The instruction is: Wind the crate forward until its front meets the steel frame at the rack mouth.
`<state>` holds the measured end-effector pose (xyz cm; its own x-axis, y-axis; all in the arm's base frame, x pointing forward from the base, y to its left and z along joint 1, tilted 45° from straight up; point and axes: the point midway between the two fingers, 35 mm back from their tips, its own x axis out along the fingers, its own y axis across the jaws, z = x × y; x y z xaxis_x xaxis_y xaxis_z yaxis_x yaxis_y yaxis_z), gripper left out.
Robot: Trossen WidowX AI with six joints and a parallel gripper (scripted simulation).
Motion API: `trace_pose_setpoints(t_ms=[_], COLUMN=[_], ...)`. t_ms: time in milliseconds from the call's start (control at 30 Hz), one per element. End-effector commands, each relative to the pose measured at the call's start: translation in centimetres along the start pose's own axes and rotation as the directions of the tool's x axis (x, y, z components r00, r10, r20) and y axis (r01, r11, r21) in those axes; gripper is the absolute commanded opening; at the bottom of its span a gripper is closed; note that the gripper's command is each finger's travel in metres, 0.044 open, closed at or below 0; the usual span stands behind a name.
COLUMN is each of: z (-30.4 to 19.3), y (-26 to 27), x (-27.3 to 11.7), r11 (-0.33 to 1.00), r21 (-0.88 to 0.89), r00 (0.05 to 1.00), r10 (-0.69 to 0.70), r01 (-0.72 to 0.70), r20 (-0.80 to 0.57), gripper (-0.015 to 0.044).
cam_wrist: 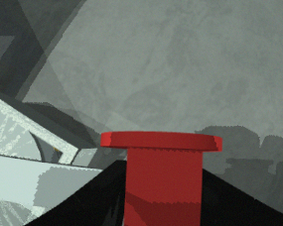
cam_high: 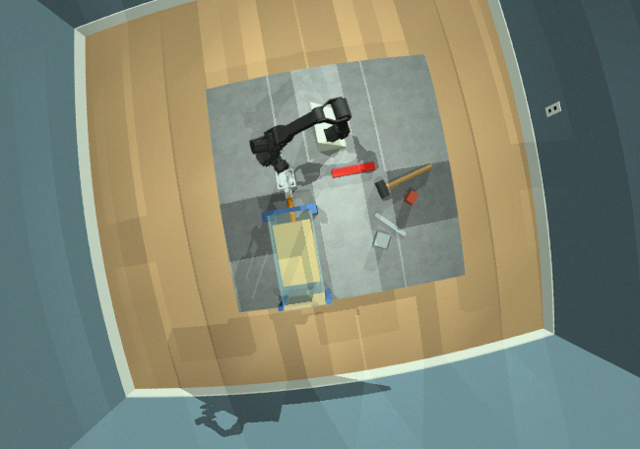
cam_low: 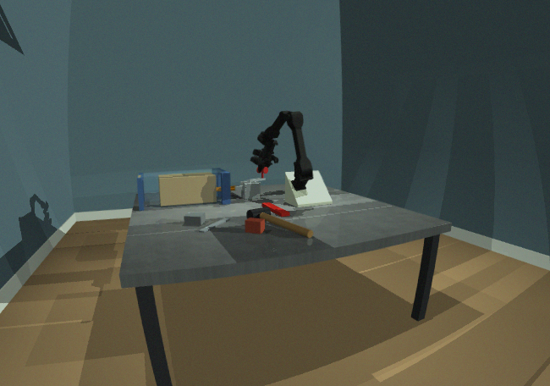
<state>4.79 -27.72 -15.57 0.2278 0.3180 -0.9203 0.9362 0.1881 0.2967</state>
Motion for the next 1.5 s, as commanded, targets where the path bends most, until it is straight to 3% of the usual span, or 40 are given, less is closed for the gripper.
trace_pose_setpoints(t_ms=[0, 1467], z=[1.2, 5.4], y=[0.2, 2.1], x=[0.8, 2.6], r11=[1.0, 1.0], r21=[-0.005, -0.007], r00=[1.0, 1.0], r10=[0.003, 0.005], r01=[-0.003, -0.005], r20=[0.012, 0.015], gripper=[0.0, 0.0])
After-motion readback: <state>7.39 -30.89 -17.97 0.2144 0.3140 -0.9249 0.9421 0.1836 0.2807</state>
